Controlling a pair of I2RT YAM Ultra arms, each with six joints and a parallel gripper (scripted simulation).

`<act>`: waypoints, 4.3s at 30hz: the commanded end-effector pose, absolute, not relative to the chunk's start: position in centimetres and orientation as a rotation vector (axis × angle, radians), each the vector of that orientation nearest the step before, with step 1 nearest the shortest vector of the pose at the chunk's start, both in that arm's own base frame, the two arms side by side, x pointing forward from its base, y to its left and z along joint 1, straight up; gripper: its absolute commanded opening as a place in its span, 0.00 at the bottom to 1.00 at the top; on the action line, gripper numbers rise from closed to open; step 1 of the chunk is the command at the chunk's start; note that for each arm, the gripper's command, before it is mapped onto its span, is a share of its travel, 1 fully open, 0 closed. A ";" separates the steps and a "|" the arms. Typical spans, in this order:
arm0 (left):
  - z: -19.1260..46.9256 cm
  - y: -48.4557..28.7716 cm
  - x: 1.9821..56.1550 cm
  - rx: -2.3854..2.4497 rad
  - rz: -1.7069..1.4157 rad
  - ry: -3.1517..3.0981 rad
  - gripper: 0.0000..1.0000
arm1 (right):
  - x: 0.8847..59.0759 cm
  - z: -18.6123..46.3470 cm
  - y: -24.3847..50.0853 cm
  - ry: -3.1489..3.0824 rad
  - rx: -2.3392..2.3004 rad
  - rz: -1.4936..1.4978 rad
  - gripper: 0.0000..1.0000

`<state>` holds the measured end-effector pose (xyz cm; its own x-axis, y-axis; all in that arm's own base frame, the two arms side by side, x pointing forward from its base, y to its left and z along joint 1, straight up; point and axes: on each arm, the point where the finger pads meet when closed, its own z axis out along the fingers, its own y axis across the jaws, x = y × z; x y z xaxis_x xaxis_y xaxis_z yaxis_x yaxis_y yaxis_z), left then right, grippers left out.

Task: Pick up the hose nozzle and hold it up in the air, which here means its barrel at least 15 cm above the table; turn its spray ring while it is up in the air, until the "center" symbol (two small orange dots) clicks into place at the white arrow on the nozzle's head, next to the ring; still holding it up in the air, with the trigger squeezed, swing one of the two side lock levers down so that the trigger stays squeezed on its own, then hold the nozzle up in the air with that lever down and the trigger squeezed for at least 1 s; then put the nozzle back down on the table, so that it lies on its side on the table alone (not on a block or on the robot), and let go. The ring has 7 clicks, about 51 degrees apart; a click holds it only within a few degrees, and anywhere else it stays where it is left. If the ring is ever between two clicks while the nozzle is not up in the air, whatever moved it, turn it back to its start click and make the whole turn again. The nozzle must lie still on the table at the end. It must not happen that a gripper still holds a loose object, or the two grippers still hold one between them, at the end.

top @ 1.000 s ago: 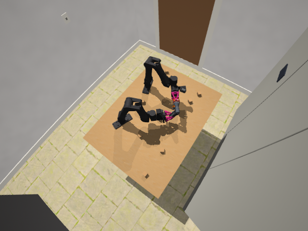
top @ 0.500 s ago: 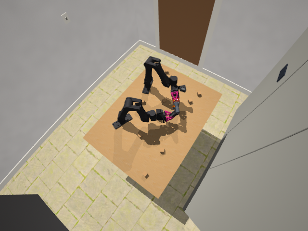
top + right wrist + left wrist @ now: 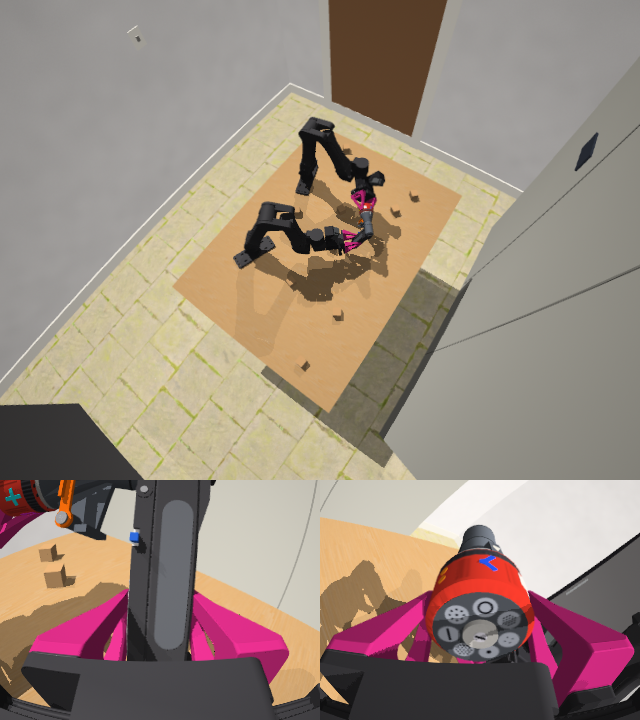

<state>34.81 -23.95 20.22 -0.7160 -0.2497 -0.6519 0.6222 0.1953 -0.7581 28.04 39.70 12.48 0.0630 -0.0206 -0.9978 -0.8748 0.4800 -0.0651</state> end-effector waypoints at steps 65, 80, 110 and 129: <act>21.2 -20.4 33.7 1.291 -0.428 0.883 0.87 | 28.0 15.6 39.4 1.276 -0.820 0.801 0.36; 21.0 -16.6 32.3 1.291 -0.430 0.889 0.87 | 28.0 15.6 39.4 1.276 -0.820 0.801 0.36; 19.7 -16.4 32.3 1.287 -0.475 0.928 0.87 | 28.0 15.6 39.4 1.276 -0.820 0.801 0.36; 19.6 -16.6 32.2 1.291 -0.479 0.923 0.87 | 28.0 15.7 39.4 1.276 -0.819 0.801 0.36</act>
<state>32.52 -16.28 20.12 0.5872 0.1930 -0.7861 0.7432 0.2562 0.6181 28.02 39.71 12.41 0.0629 -0.0235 -0.9977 -0.8754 0.4788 -0.0665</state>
